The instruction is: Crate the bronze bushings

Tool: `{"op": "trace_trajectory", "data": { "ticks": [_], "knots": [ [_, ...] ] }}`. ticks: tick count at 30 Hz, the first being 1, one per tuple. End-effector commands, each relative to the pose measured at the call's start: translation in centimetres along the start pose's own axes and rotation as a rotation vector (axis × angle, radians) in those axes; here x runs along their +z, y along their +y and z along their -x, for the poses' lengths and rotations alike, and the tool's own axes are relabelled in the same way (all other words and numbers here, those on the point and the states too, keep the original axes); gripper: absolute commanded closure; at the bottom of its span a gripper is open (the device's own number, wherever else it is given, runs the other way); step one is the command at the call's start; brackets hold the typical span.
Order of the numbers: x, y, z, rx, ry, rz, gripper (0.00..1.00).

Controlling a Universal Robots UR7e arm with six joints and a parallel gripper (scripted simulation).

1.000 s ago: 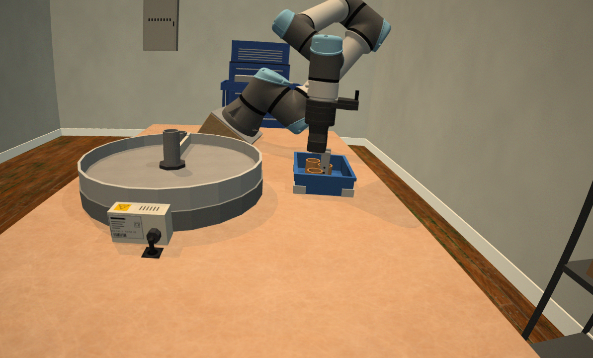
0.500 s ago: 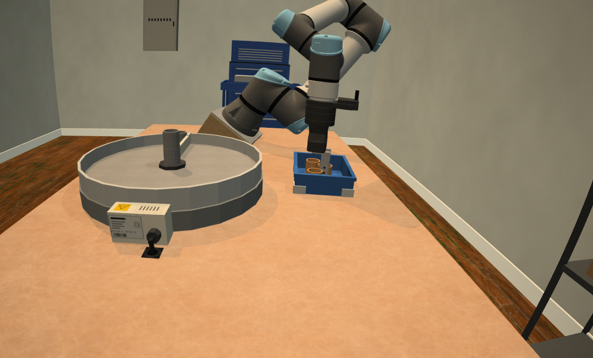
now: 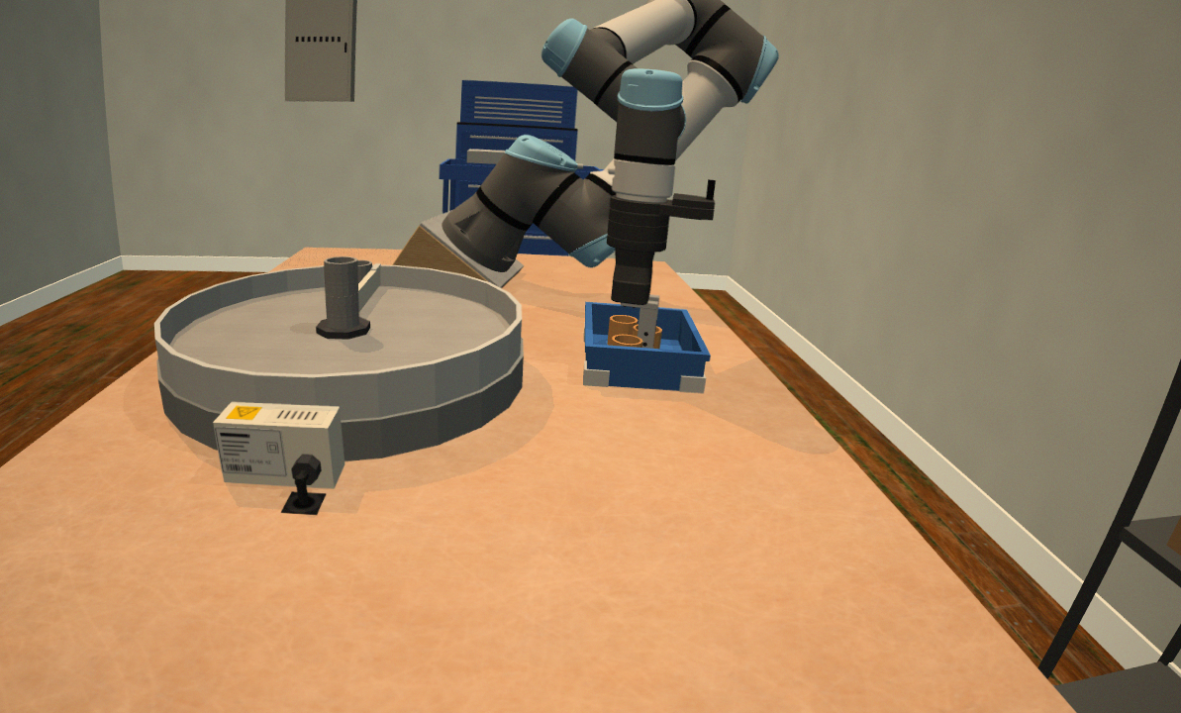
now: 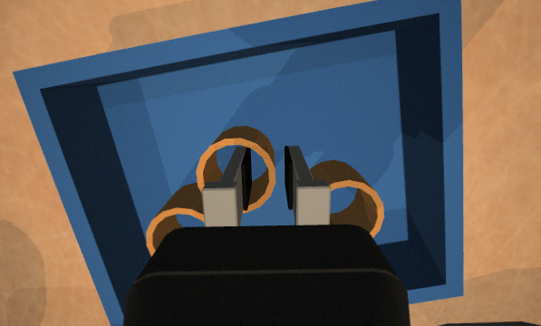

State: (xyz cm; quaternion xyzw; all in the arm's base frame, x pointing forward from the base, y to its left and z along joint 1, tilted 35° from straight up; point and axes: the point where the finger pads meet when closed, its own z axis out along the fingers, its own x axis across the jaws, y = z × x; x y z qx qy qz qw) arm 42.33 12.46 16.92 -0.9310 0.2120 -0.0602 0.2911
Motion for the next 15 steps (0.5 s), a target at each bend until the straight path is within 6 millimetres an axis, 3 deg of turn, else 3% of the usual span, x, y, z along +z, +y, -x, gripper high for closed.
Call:
{"op": "trace_trajectory", "data": {
  "ticks": [1, 15],
  "knots": [
    [-0.03, -0.01, -0.03, 0.000, 0.001, 0.000, 0.53],
    [-0.26, -0.01, -0.01, 0.000, 0.001, 0.000, 0.53]
  ]
}}
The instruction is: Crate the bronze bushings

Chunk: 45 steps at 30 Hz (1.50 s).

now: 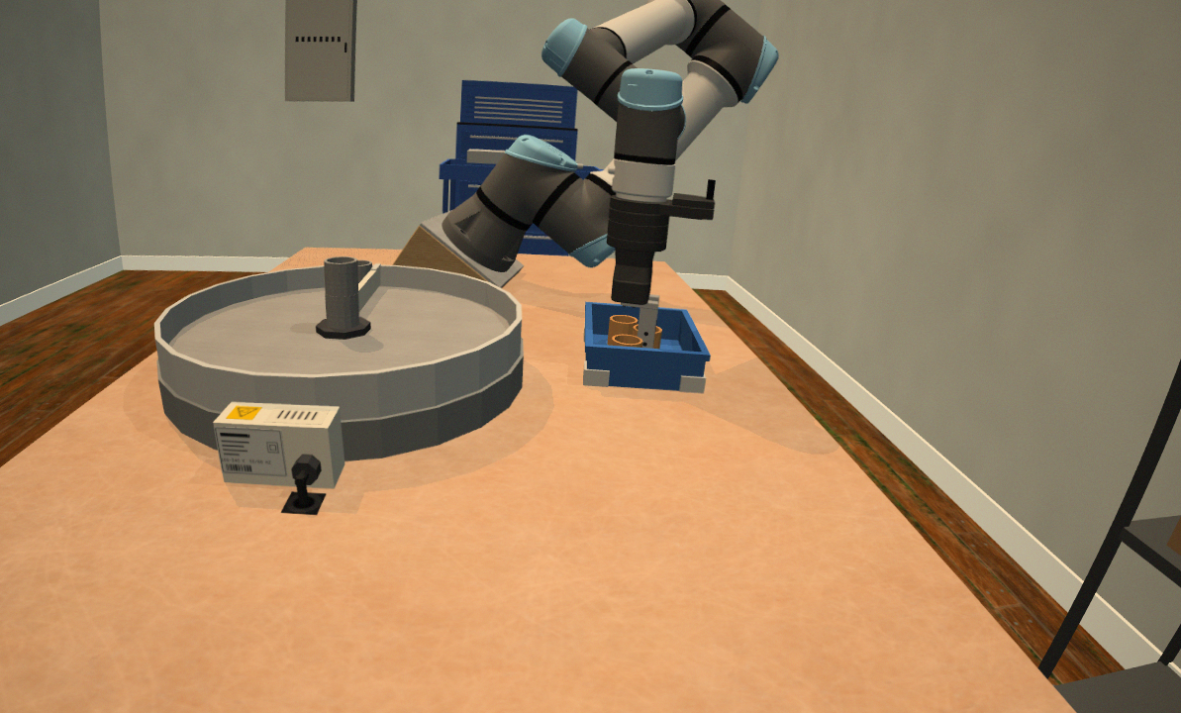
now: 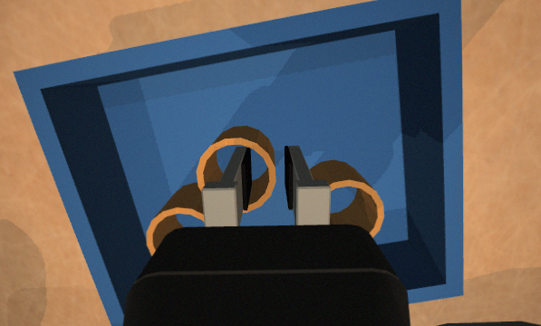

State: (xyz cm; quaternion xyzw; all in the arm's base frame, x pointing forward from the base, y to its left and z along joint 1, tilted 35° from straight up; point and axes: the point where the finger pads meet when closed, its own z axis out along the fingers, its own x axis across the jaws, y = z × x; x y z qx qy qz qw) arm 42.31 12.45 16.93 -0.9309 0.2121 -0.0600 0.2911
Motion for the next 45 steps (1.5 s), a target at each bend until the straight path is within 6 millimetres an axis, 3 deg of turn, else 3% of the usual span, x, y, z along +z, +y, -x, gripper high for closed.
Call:
{"op": "trace_trajectory", "data": {
  "ticks": [1, 45],
  "knots": [
    [-0.4, 0.0, 0.0, -0.001, 0.001, 0.000, 0.53],
    [-1.7, 0.0, 0.1, -0.001, 0.001, 0.000, 0.53]
  ]
}}
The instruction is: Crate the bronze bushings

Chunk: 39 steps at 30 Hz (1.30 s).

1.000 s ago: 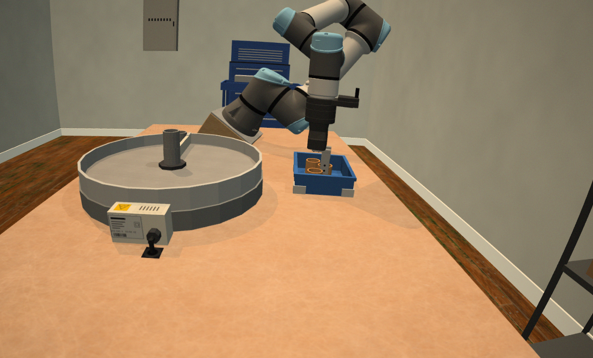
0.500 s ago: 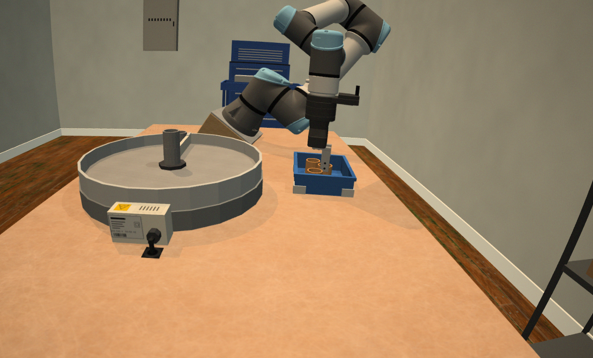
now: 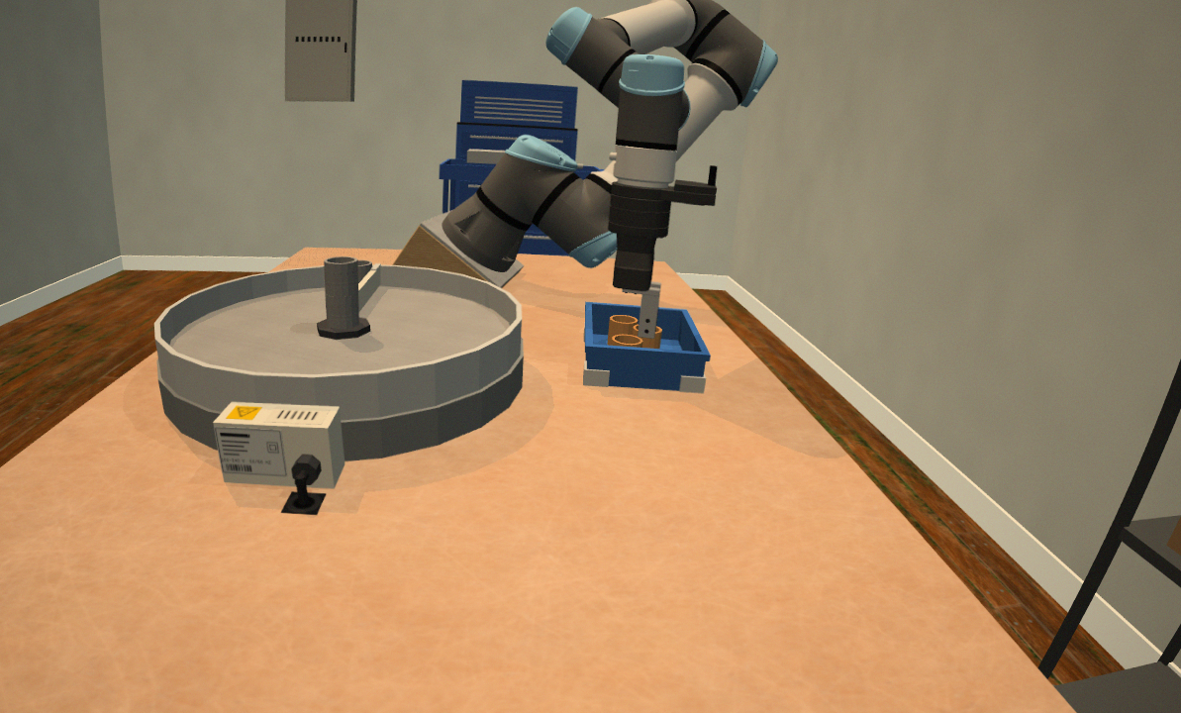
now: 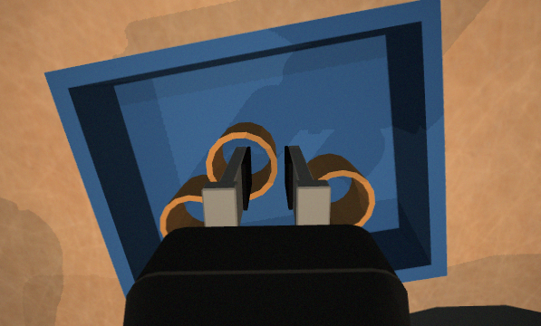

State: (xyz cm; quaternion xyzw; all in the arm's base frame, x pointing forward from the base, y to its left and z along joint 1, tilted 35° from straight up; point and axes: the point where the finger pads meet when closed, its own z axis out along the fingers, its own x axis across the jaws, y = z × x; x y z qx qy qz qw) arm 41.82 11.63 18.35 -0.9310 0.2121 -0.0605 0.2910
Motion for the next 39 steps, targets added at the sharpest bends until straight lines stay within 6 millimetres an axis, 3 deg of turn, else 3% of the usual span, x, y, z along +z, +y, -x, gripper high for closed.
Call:
{"op": "trace_trajectory", "data": {
  "ticks": [1, 38, 39],
  "knots": [
    [0.0, 0.0, 0.0, 0.000, 0.001, 0.000, 0.53],
    [-1.2, 0.0, 0.1, 0.000, 0.001, 0.000, 0.53],
    [-2.2, 0.0, 0.1, 0.000, 0.001, 0.000, 0.53]
  ]
}}
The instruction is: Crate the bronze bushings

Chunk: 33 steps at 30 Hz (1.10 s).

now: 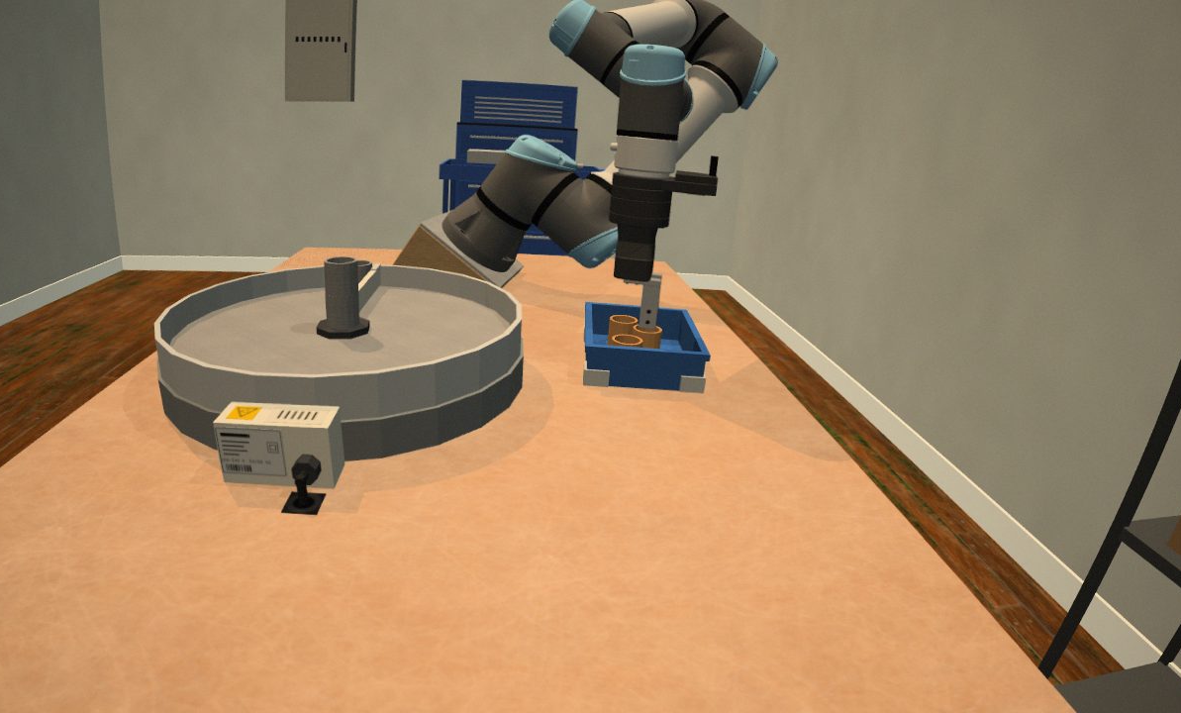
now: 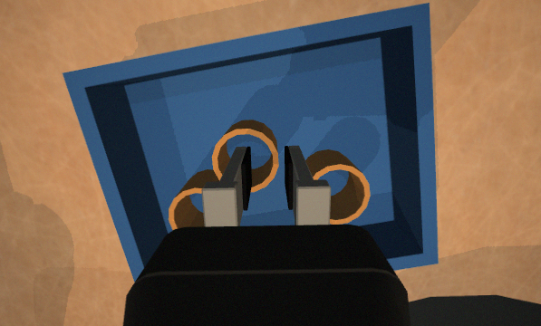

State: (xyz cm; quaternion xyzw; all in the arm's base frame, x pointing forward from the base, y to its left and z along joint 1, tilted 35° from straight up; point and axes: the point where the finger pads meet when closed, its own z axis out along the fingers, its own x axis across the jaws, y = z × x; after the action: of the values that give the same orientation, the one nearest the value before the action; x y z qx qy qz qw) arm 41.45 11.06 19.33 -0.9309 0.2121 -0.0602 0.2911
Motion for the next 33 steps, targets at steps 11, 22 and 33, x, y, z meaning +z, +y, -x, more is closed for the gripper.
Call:
{"op": "trace_trajectory", "data": {
  "ticks": [11, 22, 33],
  "knots": [
    [-5.1, 0.0, 0.0, -0.001, 0.001, 0.000, 0.53],
    [-10.1, 0.0, -0.1, -0.001, 0.002, 0.000, 0.53],
    [-10.1, 0.0, -0.1, -0.001, 0.002, 0.000, 0.53]
  ]
}}
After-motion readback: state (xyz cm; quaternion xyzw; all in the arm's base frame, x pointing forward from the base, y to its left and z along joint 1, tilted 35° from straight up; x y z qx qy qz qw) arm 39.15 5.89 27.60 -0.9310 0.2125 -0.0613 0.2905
